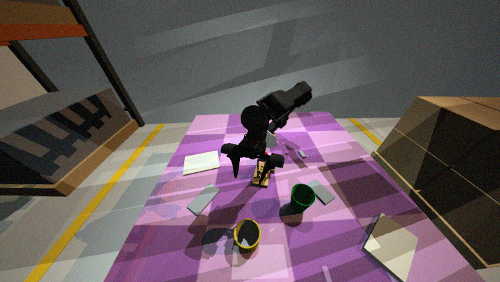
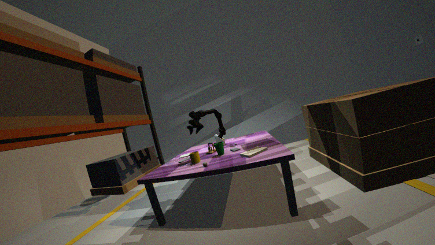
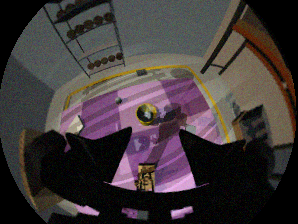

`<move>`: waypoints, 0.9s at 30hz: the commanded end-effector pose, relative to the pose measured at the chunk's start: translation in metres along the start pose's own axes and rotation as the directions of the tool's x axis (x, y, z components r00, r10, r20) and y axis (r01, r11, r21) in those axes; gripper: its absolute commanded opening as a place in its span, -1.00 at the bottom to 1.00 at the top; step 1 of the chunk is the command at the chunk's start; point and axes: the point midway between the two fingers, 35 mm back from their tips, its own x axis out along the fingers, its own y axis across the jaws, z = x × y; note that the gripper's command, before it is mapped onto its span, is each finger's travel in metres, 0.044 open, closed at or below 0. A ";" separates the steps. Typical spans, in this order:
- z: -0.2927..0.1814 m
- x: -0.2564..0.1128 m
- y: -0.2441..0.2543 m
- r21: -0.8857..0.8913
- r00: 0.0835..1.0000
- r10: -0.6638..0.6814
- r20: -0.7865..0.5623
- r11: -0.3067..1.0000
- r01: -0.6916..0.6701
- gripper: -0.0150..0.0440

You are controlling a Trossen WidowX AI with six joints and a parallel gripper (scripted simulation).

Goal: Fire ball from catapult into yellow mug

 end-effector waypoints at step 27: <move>-0.024 0.002 0.019 -0.138 0.997 -0.044 -0.058 0.990 0.036 -0.49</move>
